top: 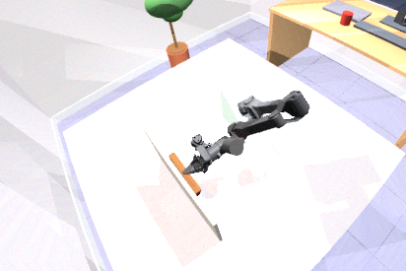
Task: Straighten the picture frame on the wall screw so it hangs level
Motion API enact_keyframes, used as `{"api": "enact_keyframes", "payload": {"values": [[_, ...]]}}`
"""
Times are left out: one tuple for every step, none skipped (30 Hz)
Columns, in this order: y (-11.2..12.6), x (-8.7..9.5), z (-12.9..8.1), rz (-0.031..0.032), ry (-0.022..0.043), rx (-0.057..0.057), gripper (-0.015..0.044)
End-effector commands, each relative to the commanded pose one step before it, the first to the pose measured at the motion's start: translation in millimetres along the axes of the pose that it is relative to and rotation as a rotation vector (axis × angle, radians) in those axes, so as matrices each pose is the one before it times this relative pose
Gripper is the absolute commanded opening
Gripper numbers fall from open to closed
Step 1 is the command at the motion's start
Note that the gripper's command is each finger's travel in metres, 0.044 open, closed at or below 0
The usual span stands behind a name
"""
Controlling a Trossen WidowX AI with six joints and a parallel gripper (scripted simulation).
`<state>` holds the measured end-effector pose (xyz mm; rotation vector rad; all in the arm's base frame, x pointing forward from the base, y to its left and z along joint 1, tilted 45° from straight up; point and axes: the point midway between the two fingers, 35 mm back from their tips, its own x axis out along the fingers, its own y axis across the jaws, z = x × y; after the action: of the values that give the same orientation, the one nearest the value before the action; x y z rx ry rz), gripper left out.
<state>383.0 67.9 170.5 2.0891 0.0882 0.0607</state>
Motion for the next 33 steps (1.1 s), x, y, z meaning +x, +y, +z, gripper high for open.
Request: {"api": "enact_keyframes", "payload": {"values": [[1.84,0.04,-0.19,0.00064,0.00164,0.0041,0.0],[0.33,0.0,0.02,0.0,0.0,0.0,0.0],[0.33,0.0,0.02,0.0,0.0,0.0,0.0],[0.33,0.0,0.01,0.0,0.0,0.0,0.0],[0.33,0.0,0.01,0.0,0.0,0.0,0.0],[0.33,0.0,0.01,0.0,0.0,0.0,0.0],[0.33,0.0,0.01,0.0,0.0,0.0,0.0],[0.33,0.0,0.01,0.0,0.0,0.0,0.0],[0.3,0.0,0.01,0.0,0.0,0.0,0.0],[0.32,0.0,0.0,0.0,0.0,0.0,0.0],[0.29,0.0,0.0,0.0,0.0,0.0,0.0],[0.31,0.0,0.0,0.0,0.0,0.0,0.0],[0.28,0.0,0.0,0.0,0.0,0.0,0.0],[0.3,0.0,0.0,0.0,0.0,0.0,0.0],[0.27,0.0,0.0,0.0,0.0,0.0,0.0],[0.28,0.0,0.0,0.0,0.0,0.0,0.0],[0.23,0.0,0.0,0.0,0.0,0.0,0.0],[0.23,0.0,0.0,0.0,0.0,0.0,0.0],[0.18,0.0,0.0,0.0,0.0,0.0,0.0],[0.14,0.0,0.0,0.0,0.0,0.0,0.0],[0.1,0.0,0.0,0.0,0.0,0.0,0.0],[0.04,0.0,0.0,0.0,0.0,0.0,0.0],[0.0,0.0,0.0,0.0,0.0,0.0,0.0],[-0.05,0.0,0.0,0.0,0.0,0.0,0.0],[-0.1,0.0,0.0,0.0,0.0,0.0,0.0],[-0.14,0.0,0.0,0.0,0.0,0.0,0.0],[-0.18,0.0,0.0,0.0,0.0,0.0,0.0],[-0.23,0.0,0.0,0.0,0.0,0.0,0.0],[-0.22,0.0,0.0,0.0,0.0,0.0,0.0],[-0.22,0.0,0.0,0.0,0.0,0.0,0.0],[-0.07,0.0,0.0,0.0,0.0,0.0,0.0],[-0.16,0.0,0.03,0.0,0.0,0.0,0.0],[0.08,0.0,0.02,0.0,0.0,0.0,0.0]]}}
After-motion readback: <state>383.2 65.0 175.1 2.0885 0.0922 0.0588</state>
